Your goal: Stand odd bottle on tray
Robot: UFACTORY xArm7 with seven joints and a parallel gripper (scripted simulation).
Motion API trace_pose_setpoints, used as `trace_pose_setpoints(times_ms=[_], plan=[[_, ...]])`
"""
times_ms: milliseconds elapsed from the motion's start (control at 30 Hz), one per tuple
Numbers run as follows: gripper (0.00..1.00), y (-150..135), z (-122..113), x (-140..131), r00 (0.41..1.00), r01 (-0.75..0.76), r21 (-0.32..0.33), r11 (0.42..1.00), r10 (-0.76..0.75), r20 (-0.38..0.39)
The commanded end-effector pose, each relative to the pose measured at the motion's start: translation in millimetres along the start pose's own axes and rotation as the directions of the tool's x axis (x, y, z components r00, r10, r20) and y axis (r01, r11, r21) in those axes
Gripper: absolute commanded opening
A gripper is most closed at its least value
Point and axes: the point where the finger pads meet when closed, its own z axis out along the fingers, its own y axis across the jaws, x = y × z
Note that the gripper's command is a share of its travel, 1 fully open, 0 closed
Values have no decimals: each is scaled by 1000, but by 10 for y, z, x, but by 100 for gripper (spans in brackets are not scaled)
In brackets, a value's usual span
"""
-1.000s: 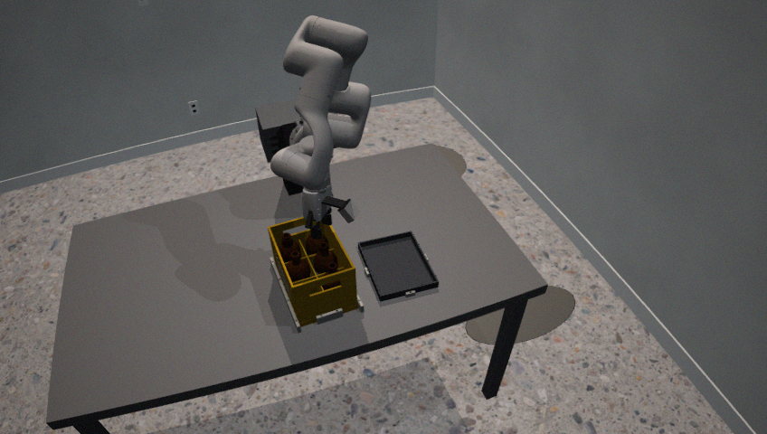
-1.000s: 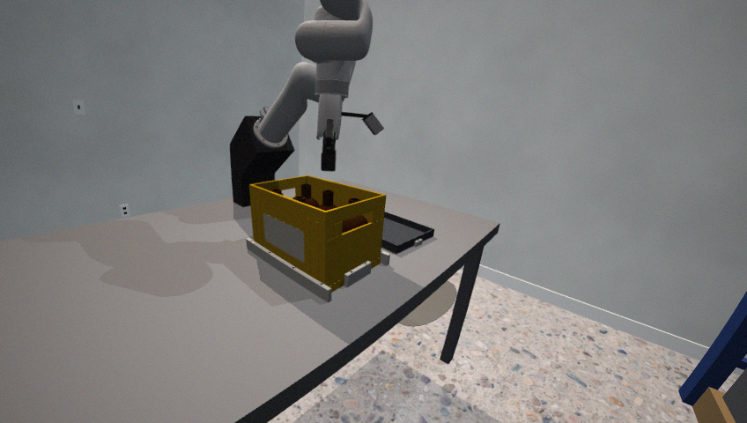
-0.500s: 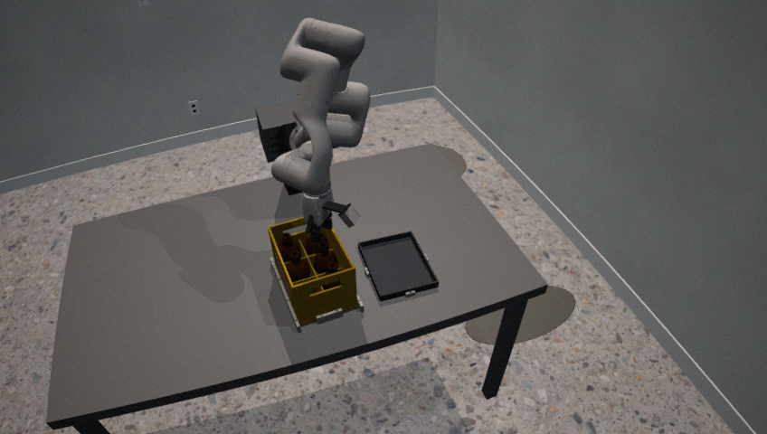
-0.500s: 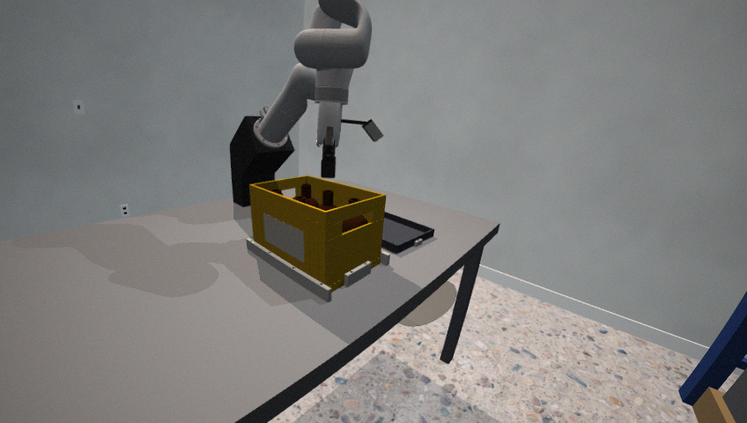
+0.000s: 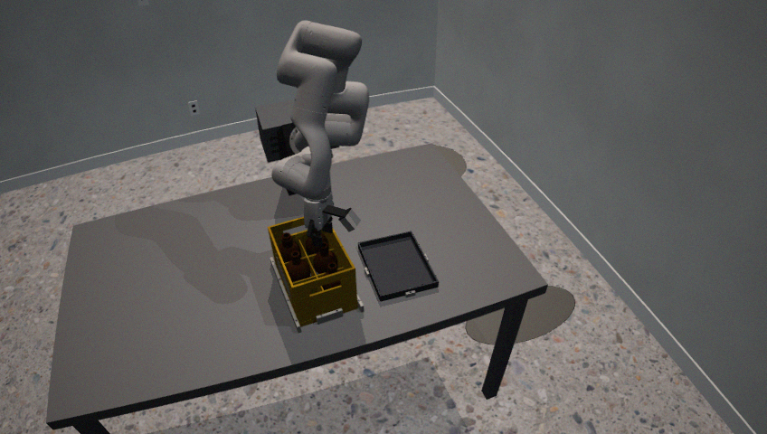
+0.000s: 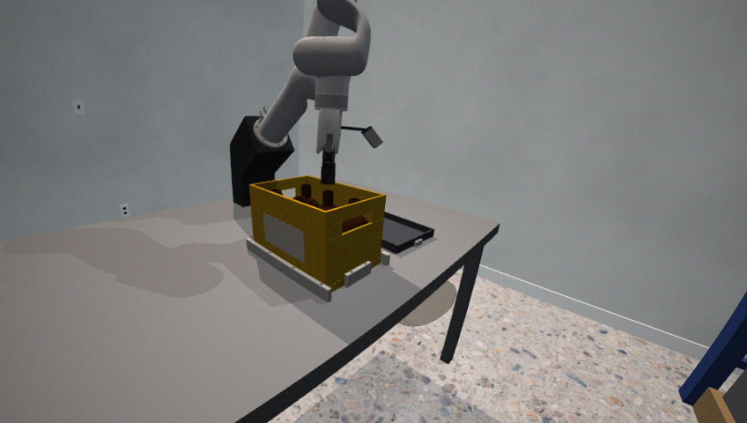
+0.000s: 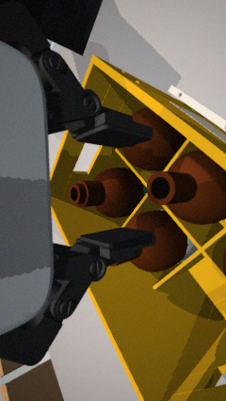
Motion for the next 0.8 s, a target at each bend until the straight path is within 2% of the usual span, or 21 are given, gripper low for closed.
trace_pose_setpoints(times_ms=[0, 767], plan=[[65, 9, 27, 3, 1000, 0, -2, 1000, 0, -1], [65, 9, 52, 3, 1000, 0, -2, 1000, 0, -1]])
